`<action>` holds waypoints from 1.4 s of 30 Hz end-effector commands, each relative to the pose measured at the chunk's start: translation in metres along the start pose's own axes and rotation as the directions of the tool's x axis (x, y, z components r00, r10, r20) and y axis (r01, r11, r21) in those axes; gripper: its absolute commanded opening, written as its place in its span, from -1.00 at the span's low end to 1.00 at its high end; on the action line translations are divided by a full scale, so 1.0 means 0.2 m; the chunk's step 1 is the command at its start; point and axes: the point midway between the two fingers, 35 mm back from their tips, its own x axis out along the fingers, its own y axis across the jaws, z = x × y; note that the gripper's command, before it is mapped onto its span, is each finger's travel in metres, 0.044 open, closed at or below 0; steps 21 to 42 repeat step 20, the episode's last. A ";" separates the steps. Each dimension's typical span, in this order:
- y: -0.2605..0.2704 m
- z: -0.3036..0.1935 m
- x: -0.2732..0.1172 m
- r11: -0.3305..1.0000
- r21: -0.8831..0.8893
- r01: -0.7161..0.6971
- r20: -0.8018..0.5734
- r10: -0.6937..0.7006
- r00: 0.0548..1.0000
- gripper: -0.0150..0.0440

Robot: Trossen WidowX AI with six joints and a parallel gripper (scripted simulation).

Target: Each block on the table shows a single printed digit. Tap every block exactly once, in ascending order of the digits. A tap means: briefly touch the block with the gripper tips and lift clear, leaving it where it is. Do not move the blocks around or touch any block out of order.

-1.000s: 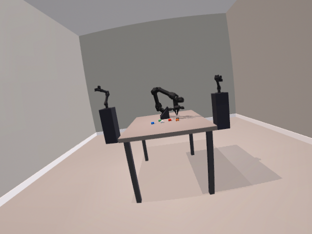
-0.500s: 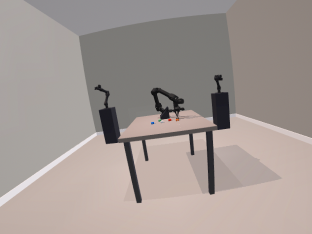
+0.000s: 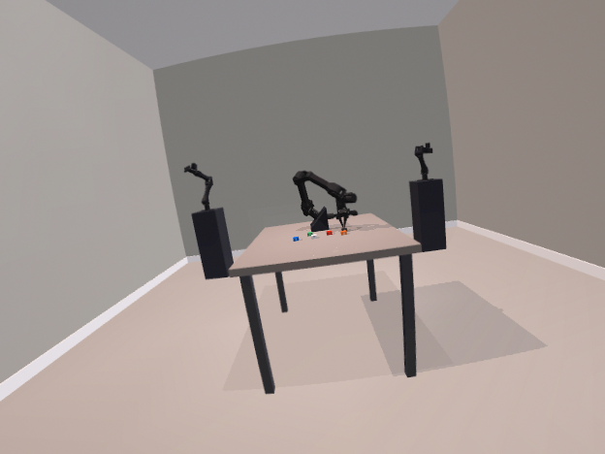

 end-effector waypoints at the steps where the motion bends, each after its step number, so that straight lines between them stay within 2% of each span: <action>1: 0.00 0.00 -0.12 1.000 0.002 -0.004 0.002 0.004 1.000 -0.42; 5: 0.00 0.00 -0.12 1.000 0.002 -0.004 0.002 0.004 1.000 -0.42; 8: 0.05 0.02 -0.18 1.000 0.001 -0.006 0.002 0.006 1.000 -0.16; 15: 0.23 0.03 -0.50 1.000 0.001 -0.010 0.002 0.010 1.000 0.47; 19: 0.24 0.03 -0.53 1.000 0.001 -0.009 0.002 0.009 1.000 0.82; 42: 0.24 0.03 -0.53 1.000 0.001 -0.009 0.002 0.009 1.000 0.82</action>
